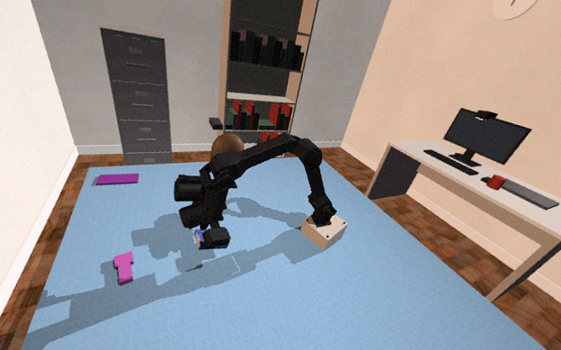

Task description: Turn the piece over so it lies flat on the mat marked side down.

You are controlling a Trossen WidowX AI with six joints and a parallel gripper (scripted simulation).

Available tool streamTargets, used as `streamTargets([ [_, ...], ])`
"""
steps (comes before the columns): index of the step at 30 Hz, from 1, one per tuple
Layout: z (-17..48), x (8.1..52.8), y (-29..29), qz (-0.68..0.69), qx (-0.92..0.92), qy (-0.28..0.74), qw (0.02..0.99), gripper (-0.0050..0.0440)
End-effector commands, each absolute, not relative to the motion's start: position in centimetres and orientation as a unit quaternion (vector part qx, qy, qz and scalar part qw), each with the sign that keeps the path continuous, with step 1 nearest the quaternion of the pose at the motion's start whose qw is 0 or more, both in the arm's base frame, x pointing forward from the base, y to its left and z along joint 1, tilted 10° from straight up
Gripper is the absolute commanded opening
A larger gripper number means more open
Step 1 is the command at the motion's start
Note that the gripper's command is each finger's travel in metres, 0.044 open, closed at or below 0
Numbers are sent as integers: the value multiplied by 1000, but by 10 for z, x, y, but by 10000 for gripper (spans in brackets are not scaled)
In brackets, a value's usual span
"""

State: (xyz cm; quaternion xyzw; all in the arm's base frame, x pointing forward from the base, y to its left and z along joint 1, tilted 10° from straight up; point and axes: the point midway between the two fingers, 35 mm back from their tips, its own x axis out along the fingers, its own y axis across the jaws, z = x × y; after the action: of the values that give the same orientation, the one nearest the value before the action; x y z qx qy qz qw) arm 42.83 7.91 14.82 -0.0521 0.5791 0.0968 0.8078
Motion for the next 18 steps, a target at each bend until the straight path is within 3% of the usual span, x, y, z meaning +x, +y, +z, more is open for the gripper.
streamTargets([
  [1, 152, 429, 79, 96, -47, 564, 819, 0],
  [18, 151, 444, 82, 100, -41, 496, 862, 0],
])
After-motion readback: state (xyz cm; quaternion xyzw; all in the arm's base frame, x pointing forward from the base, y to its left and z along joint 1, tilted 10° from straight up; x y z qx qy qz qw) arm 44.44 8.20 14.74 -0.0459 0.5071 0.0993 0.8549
